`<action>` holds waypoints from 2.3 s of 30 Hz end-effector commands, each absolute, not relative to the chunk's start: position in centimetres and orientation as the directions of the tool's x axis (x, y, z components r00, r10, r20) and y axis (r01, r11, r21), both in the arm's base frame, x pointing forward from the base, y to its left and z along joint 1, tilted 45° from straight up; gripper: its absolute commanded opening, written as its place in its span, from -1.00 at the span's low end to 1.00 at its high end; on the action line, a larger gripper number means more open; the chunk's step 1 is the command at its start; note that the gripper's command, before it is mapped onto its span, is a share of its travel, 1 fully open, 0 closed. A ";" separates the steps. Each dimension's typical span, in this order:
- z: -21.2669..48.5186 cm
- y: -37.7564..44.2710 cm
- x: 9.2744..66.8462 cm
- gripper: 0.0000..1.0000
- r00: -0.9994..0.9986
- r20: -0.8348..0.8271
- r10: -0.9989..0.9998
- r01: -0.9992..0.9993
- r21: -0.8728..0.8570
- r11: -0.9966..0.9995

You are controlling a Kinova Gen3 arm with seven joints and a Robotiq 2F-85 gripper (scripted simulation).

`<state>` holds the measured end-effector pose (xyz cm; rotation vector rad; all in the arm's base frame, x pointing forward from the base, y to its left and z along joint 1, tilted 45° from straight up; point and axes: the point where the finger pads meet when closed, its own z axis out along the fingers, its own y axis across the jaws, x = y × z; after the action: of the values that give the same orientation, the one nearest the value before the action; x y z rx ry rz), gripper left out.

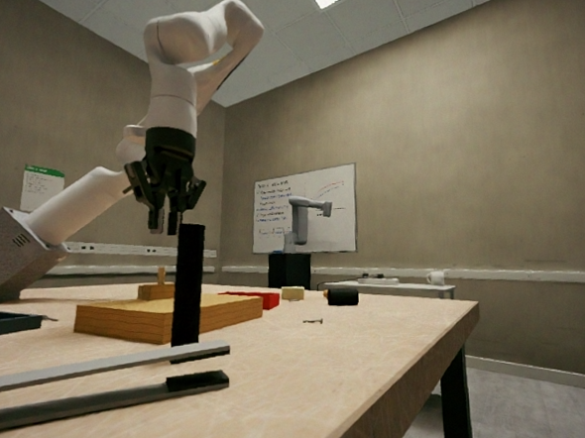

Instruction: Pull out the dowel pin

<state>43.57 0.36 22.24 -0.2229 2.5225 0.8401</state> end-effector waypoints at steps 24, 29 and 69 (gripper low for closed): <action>22.3 0.3 43.6 -0.33 -0.876 -0.481 -0.005 -0.292 0.524 0.800; 22.3 0.3 43.6 -0.33 -0.876 -0.481 -0.005 -0.292 0.524 0.800; 20.3 2.0 44.6 -0.33 -0.876 -0.482 -0.005 -0.292 0.524 0.800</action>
<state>44.56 1.97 20.32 -0.2229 2.5223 0.8402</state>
